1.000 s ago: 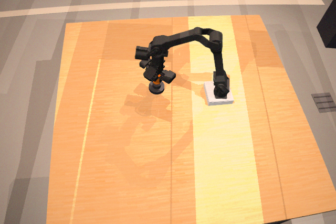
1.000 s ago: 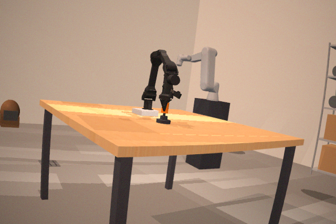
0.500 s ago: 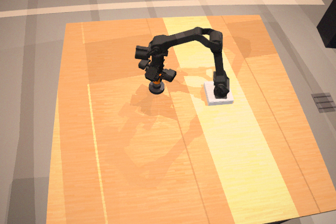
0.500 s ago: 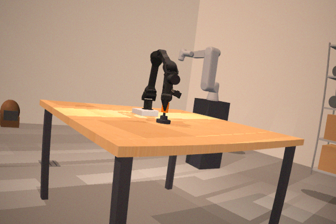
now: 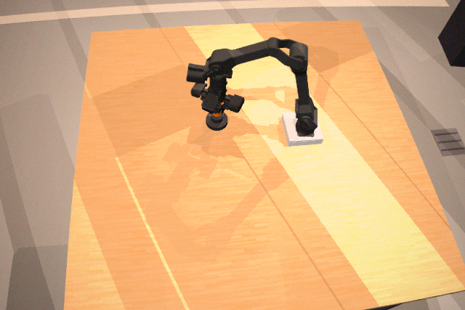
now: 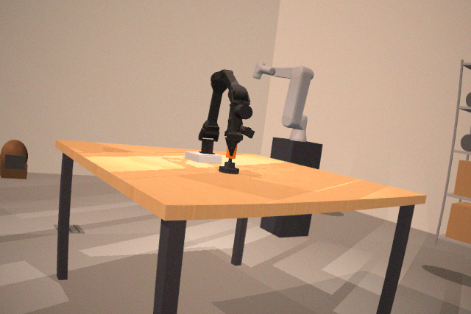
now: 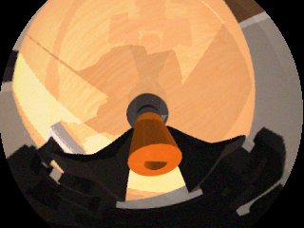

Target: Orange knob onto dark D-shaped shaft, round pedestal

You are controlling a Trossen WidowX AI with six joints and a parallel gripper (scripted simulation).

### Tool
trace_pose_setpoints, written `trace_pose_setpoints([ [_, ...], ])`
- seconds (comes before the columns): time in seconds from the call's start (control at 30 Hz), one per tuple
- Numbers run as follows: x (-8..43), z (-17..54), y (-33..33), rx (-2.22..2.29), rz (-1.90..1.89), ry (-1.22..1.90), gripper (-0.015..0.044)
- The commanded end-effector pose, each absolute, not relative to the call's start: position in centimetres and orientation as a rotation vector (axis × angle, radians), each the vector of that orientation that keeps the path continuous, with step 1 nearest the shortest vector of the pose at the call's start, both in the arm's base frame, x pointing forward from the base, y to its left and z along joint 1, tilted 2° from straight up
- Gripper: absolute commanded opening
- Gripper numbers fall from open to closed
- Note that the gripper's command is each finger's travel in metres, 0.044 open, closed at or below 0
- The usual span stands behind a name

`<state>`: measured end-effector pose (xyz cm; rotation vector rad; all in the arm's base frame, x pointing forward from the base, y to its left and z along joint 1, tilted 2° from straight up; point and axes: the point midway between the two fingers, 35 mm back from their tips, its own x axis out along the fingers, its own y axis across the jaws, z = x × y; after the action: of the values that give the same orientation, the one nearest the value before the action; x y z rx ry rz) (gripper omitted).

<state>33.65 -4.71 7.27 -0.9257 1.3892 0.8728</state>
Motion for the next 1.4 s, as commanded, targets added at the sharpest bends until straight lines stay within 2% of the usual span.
trace_pose_setpoints([
  [0.0,33.71,7.15,-4.79,-0.934,0.874,1.389,0.0000],
  [0.93,33.50,7.60,-4.74,-0.934,0.874,1.389,0.0000],
  [1.37,33.73,7.21,-4.78,-1.092,1.034,1.315,0.0000],
])
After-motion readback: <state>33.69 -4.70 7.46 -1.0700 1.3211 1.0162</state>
